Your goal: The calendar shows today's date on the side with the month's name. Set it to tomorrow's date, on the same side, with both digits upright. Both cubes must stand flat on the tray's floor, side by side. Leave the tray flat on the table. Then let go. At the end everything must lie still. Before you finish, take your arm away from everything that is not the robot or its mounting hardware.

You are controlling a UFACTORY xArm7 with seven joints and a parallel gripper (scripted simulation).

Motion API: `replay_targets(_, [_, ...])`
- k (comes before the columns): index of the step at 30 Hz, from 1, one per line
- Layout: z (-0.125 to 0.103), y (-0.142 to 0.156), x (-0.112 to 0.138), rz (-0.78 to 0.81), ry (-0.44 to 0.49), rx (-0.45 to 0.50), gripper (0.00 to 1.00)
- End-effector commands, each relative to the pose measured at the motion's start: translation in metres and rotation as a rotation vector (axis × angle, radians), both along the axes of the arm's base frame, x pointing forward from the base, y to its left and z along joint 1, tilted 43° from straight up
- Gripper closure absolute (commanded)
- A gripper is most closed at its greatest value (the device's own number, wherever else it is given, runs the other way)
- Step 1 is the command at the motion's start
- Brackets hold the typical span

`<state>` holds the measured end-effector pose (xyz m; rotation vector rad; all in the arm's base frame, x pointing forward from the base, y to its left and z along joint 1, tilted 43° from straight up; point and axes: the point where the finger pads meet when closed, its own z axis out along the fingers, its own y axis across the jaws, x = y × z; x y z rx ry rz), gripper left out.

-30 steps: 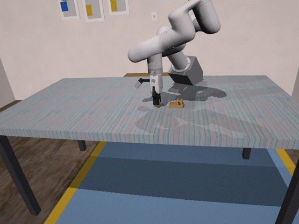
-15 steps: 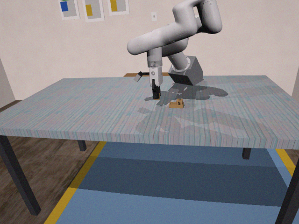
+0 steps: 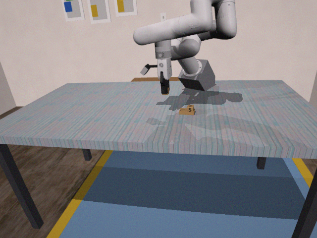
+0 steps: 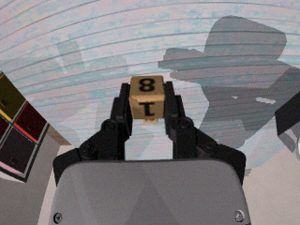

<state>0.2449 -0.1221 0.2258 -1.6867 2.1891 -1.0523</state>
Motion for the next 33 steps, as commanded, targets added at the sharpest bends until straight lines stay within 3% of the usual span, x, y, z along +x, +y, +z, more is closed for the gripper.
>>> replay_targets(1, [0.002,0.001,-0.001,0.001,0.0,0.0,0.73])
replay_targets(4, [0.002,0.005,0.0,0.001,0.0,0.0,0.73])
replay_targets(8, [-0.004,0.051,0.017,0.003,0.0,0.006,0.73])
replay_targets(10, [-0.004,0.051,0.017,0.003,0.0,0.006,0.73])
replay_targets(14, [-0.013,0.085,0.023,-0.006,-0.003,0.005,0.73])
replay_targets(33, [-0.016,0.084,0.025,-0.006,-0.004,0.005,0.73])
